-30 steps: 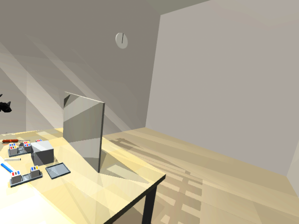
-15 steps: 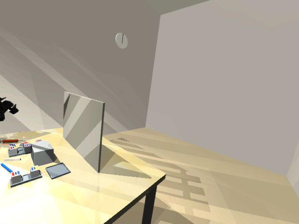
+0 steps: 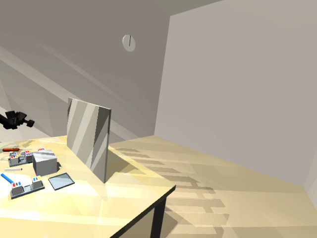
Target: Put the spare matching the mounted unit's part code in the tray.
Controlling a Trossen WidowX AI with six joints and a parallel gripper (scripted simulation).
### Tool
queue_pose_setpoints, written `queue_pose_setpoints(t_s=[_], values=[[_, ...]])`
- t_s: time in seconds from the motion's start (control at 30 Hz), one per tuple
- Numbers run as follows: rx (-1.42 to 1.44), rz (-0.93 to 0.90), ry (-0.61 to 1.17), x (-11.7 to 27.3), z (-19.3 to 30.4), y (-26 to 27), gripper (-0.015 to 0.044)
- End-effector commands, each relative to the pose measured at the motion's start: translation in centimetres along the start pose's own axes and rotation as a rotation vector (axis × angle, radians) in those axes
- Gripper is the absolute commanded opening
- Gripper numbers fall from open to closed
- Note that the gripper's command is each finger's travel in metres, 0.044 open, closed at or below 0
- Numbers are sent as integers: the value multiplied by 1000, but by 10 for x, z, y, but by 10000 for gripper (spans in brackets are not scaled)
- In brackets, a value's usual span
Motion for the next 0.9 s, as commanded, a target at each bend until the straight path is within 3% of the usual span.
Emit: queue_pose_setpoints(t_s=[0.0,0.43,0.87], values=[[127,63,138,2,12,-35,440],[379,268,539,33,23,-140,440],[448,497,939,101,6,-240,440]])
Point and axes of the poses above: the point midway between the two fingers, 35 mm back from their tips, its own x axis back along the fingers, its own y axis across the jaws, z = x × y, the point moved 8 cm from there along x, back along the fingers, and after that the axes turned 11 degrees about x, right-handed, at the moved point
